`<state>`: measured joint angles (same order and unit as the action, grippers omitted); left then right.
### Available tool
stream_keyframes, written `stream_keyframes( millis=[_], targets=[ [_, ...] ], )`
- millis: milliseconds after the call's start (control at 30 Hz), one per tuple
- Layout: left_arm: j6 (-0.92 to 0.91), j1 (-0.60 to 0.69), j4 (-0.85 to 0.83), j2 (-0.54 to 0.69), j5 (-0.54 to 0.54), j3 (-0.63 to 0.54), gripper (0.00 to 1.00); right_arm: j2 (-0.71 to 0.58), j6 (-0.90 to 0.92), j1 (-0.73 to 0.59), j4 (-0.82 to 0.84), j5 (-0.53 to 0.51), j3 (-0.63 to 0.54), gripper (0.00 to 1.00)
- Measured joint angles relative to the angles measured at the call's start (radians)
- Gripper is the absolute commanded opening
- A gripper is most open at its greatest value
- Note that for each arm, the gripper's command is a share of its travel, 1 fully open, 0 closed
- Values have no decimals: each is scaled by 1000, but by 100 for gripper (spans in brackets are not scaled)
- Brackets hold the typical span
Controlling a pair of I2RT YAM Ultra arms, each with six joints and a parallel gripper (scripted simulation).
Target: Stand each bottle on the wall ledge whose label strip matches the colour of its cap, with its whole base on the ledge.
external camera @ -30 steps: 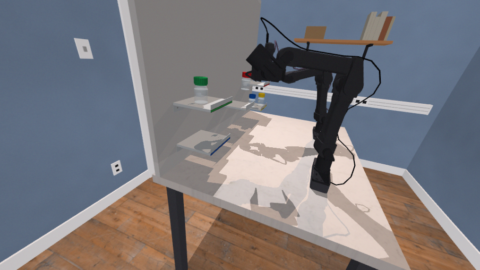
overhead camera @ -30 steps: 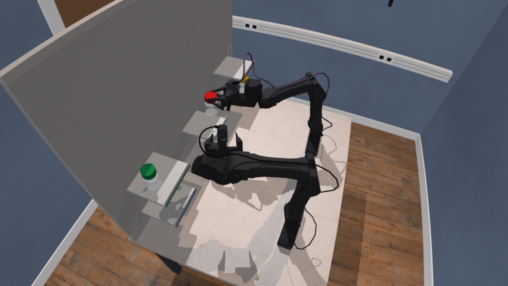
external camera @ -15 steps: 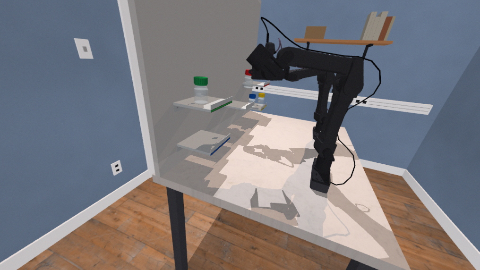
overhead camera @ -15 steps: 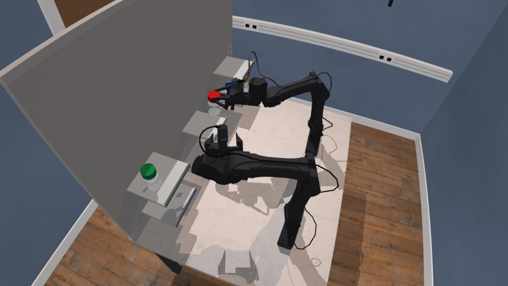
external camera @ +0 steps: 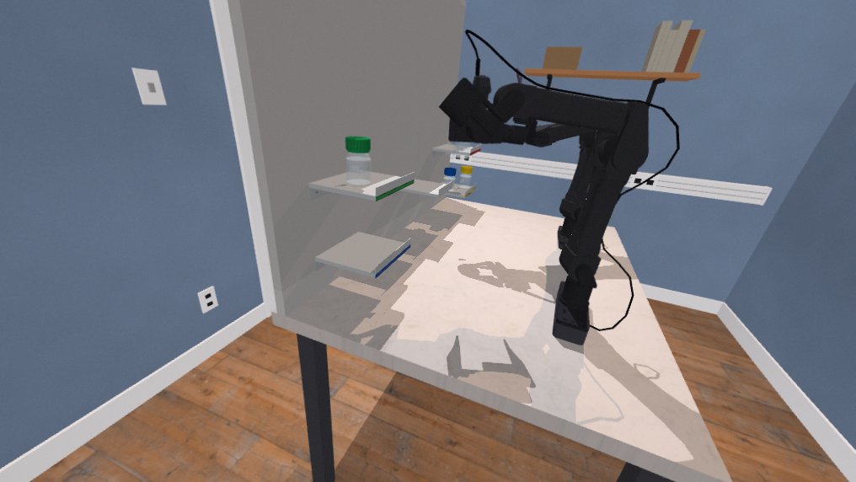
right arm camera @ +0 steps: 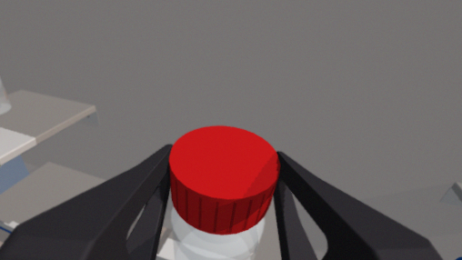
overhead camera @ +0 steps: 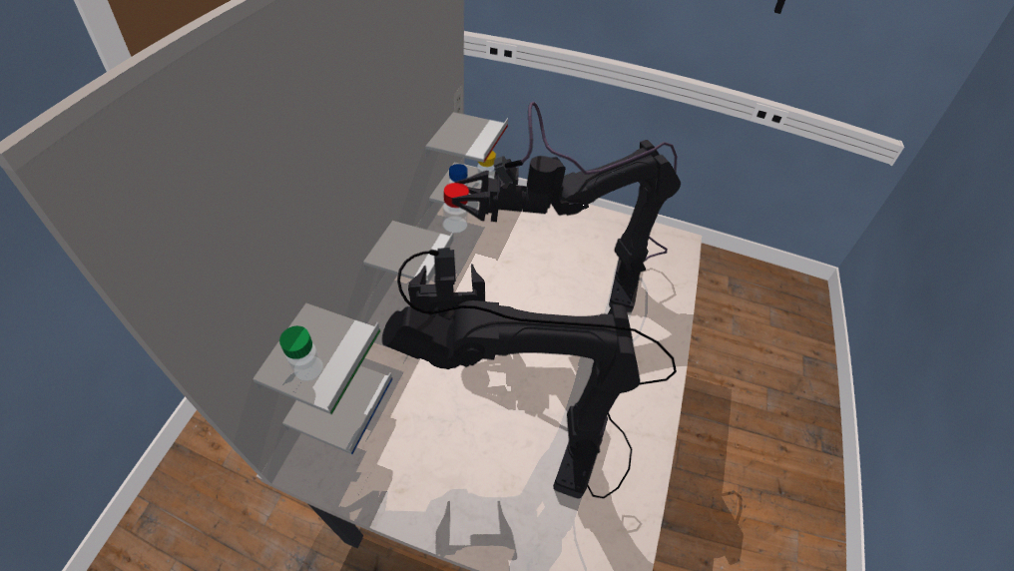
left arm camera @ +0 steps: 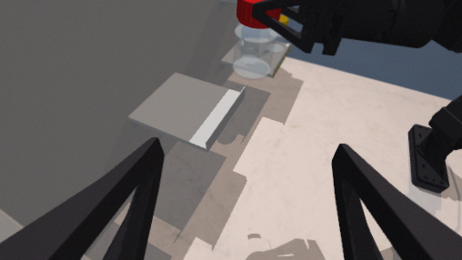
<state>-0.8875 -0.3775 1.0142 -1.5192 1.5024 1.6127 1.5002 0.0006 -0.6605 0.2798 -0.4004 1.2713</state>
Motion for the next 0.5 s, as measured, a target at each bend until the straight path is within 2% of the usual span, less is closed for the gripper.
stream_keyframes(
  millis=[500],
  targets=[
    [-9,0,11,-10,0,2,89,-102,0,-41,-27,-74,-136,50]
  ],
)
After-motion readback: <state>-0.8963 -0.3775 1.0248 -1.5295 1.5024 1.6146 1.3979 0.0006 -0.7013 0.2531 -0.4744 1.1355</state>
